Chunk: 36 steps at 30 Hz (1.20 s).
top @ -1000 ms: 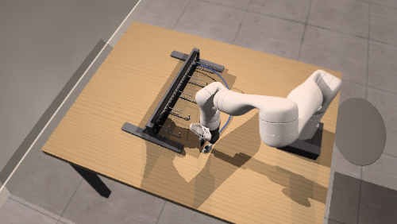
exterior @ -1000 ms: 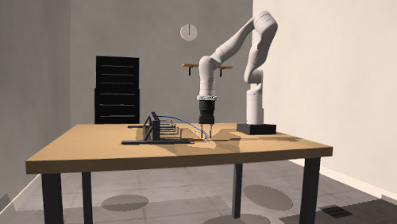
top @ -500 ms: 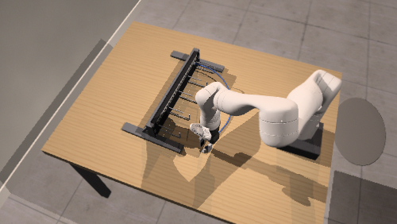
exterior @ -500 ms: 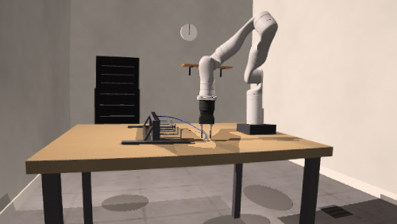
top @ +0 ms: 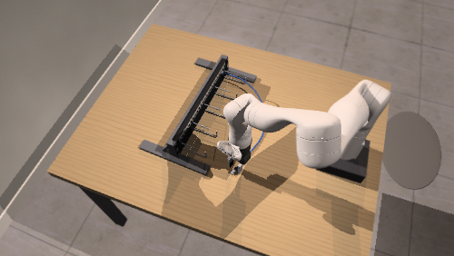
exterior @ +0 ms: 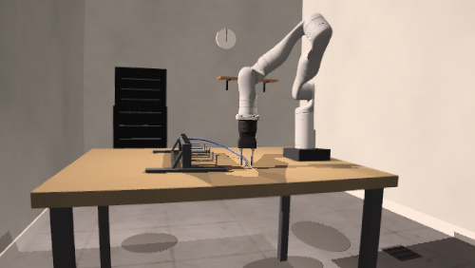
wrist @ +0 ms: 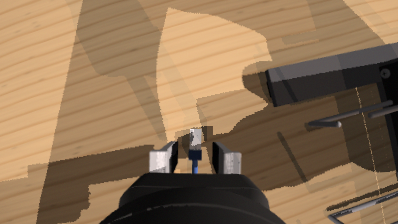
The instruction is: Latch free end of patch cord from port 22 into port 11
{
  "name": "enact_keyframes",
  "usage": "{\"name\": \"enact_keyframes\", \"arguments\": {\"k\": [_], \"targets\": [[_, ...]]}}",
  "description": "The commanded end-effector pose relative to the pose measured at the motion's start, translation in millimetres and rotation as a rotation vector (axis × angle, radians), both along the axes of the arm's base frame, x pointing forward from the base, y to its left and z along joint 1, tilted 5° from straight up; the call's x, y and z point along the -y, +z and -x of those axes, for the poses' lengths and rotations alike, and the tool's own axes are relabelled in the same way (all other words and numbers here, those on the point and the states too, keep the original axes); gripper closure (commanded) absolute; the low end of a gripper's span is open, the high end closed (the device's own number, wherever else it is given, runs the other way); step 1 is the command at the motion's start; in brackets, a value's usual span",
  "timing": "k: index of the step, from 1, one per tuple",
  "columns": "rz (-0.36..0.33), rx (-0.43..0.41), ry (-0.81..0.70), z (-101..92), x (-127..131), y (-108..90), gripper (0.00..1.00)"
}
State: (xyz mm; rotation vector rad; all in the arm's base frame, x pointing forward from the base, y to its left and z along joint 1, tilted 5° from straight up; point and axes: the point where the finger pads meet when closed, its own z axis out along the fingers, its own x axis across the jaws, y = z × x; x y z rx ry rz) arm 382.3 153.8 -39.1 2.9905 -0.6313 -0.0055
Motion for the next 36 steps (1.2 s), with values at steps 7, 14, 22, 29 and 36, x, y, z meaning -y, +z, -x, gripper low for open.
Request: {"name": "enact_keyframes", "arguments": {"k": [7,14,22,29,36], "targets": [[-0.001,0.001,0.0,-0.5,-0.3,0.6,0.27],[-0.001,0.001,0.0,-0.5,-0.3,0.5,0.27],[-0.001,0.001,0.0,-0.4,-0.2,-0.4,0.27],[-0.001,0.001,0.0,-0.4,-0.1,-1.5,0.27],[-0.001,0.001,0.0,-0.4,0.1,-3.7,0.27]]}}
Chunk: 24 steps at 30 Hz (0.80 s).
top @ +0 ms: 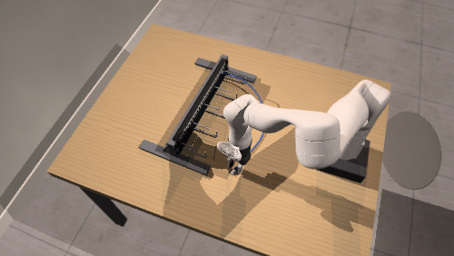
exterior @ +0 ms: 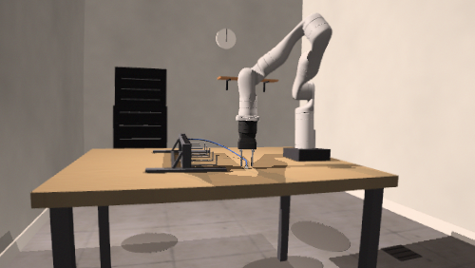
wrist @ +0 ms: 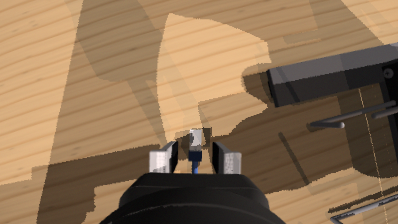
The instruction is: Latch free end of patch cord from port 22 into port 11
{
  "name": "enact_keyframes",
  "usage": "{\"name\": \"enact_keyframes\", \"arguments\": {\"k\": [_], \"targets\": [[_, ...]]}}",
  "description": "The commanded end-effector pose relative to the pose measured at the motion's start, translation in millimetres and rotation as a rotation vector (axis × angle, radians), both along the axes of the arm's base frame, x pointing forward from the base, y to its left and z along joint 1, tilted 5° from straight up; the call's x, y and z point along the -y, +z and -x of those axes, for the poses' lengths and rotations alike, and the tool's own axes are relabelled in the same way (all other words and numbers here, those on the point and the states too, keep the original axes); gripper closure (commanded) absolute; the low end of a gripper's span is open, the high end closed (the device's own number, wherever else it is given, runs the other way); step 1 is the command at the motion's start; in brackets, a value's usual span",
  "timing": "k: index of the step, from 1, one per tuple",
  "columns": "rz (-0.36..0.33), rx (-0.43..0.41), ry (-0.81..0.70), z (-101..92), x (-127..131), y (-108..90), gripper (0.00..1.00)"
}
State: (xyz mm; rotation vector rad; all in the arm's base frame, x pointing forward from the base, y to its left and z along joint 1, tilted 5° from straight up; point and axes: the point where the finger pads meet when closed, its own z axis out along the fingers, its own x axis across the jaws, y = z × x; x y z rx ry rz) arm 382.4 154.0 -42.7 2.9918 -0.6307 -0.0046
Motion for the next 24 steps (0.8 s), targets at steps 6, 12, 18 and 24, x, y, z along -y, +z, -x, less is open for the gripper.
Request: {"name": "enact_keyframes", "arguments": {"k": [6,12,18,24], "targets": [[0.0,0.001,-0.001,-0.2,0.4,-2.0,0.27],[0.0,0.001,-0.001,-0.2,0.6,-3.7,0.27],[0.0,0.001,-0.001,-0.2,0.7,-5.5,0.27],[0.0,0.001,-0.001,-0.2,0.8,-6.4,0.27]]}}
